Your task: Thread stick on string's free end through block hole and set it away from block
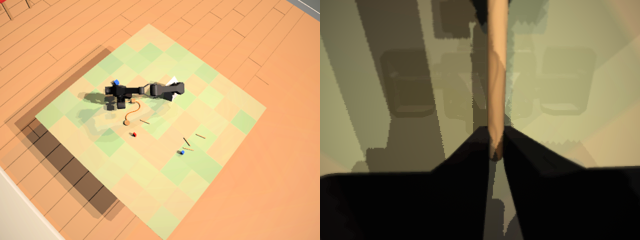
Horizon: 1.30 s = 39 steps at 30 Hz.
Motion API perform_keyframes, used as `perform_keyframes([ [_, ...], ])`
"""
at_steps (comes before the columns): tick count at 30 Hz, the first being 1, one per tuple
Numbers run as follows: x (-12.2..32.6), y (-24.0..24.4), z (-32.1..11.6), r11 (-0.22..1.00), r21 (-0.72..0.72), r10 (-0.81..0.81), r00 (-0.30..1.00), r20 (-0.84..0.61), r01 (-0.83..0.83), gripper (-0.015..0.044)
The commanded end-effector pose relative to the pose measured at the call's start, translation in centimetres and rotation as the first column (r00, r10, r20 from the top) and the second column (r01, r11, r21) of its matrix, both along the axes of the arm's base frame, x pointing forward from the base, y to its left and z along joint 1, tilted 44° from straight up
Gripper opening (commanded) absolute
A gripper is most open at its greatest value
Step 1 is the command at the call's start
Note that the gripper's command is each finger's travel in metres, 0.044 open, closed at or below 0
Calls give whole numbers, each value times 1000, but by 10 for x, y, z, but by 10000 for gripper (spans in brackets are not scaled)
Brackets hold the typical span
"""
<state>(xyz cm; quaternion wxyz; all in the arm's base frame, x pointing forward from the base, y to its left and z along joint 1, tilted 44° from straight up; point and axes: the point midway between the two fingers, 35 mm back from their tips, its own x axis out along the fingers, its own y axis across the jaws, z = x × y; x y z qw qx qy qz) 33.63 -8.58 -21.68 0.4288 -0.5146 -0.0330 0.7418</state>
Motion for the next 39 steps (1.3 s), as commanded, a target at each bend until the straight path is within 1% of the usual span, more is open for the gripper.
perform_keyframes([
  [1,4,-1,-5,1000,3,-3,1000,-9,3,0],
  [19,19,-10,-12,1000,1,-2,1000,-7,2,0],
  [26,28,-7,-23,1000,-4,-3,1000,-9,3,0],
  [35,29,-6,-24,1000,-5,-3,1000,-9,3,0],
  [39,29,-8,-22,1000,-9,2,1000,-3,-2,105],
])
